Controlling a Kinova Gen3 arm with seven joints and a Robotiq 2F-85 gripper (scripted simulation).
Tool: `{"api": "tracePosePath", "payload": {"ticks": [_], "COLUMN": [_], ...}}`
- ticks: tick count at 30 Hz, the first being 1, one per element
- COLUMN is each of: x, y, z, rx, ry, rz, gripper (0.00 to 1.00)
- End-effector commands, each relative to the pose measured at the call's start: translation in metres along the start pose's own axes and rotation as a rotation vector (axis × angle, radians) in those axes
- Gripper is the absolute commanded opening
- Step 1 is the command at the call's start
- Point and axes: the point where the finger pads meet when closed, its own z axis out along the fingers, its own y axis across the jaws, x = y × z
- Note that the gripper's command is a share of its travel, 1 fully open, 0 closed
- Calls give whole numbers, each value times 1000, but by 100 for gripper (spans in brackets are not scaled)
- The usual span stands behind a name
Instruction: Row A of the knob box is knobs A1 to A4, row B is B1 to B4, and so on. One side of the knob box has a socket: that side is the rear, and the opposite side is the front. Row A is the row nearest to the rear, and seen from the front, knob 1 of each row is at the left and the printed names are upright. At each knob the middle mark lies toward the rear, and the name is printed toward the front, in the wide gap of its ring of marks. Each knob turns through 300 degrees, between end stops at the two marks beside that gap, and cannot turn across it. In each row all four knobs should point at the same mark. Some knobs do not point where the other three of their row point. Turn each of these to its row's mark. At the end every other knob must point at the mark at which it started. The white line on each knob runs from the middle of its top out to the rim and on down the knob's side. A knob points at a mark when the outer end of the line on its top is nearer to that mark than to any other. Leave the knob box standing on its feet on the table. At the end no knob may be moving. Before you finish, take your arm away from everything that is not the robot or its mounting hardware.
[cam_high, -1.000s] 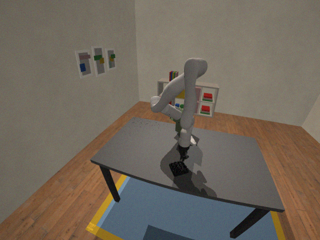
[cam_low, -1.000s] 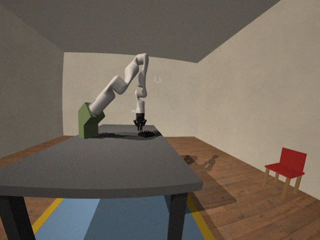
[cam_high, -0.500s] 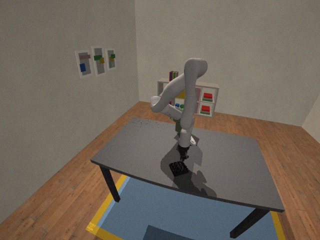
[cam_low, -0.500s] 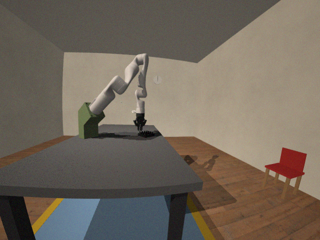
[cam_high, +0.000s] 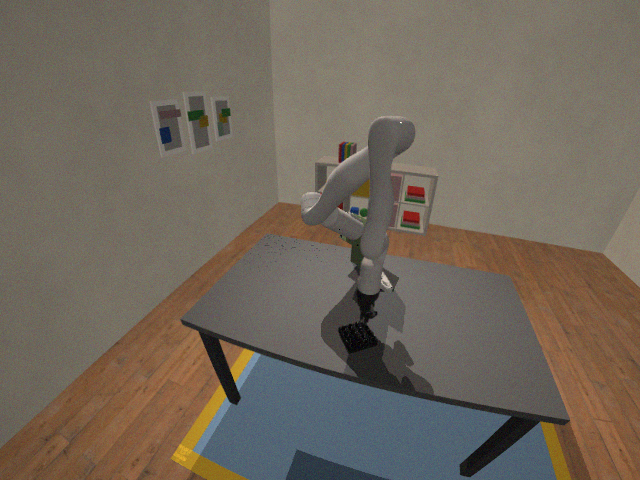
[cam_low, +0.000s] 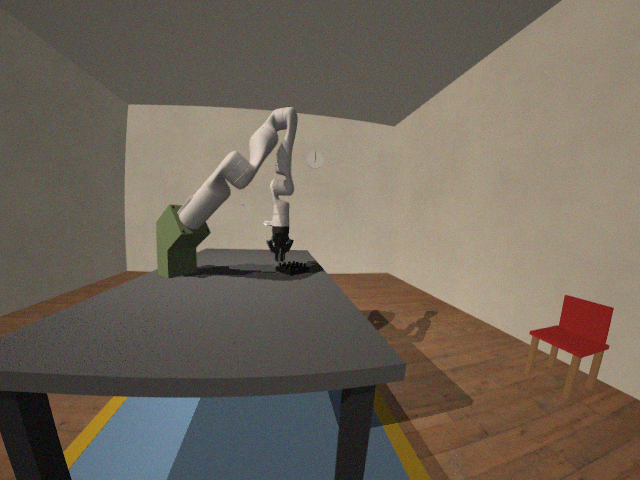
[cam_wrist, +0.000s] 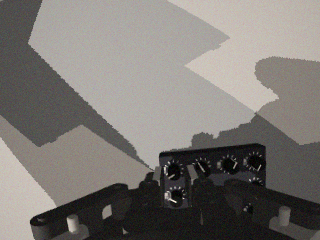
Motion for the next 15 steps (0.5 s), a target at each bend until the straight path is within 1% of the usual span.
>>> {"api": "tracePosePath", "payload": {"ticks": [1, 15], "x": [0, 0], "y": [0, 0], "z": [0, 1], "rx": [-1, -1], "ry": [1, 1], "rz": [0, 0], "gripper": [19, 19]}}
